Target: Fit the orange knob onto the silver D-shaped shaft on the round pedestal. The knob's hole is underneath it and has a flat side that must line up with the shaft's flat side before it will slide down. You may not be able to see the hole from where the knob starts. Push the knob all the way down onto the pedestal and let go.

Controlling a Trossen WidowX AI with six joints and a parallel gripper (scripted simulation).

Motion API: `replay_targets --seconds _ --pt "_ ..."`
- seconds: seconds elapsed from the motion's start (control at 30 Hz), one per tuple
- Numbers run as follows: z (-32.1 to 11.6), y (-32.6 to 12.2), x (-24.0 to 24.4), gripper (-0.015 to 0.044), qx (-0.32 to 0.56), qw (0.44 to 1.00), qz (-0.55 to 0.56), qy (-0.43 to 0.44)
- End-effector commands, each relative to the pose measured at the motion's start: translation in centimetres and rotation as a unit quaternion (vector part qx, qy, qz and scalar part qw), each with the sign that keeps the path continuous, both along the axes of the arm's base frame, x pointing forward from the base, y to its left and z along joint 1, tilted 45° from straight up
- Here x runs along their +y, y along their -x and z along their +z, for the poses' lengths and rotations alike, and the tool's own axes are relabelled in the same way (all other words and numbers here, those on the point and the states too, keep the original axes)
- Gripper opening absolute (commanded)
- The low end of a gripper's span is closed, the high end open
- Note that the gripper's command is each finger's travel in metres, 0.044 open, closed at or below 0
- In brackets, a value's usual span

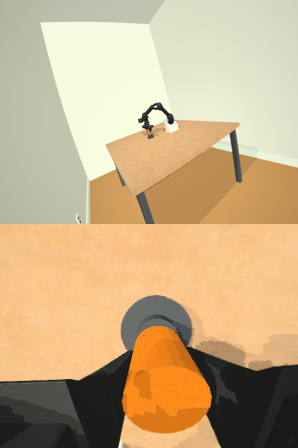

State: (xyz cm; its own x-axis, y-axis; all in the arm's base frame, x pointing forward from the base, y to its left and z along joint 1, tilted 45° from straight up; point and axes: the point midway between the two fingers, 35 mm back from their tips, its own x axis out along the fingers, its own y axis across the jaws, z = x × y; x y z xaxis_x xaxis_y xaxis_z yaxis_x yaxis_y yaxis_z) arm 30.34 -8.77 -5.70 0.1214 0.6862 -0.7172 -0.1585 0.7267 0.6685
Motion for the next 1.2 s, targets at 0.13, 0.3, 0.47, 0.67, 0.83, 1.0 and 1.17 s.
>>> replay_targets --seconds 0.13,0.3,0.47,0.67,0.83,1.0,1.17 --pt "-0.25 0.04 0.04 0.0000 -0.026 0.999 0.028 0.006" --pt "-0.15 -0.07 -0.03 0.0000 -0.026 0.999 0.028 0.006" --pt "-0.26 0.00 0.16 0.0000 -0.026 0.999 0.028 0.006" --pt "-0.27 0.01 0.17 0.0000 -0.026 0.999 0.028 0.006" --pt "-0.30 0.01 0.21 0.0000 -0.026 0.999 0.028 0.006" --pt "-0.05 0.05 -0.11 0.0000 -0.026 0.999 0.028 0.006" --pt "-0.01 0.01 -0.16 0.0000 -0.055 0.997 0.059 0.011"
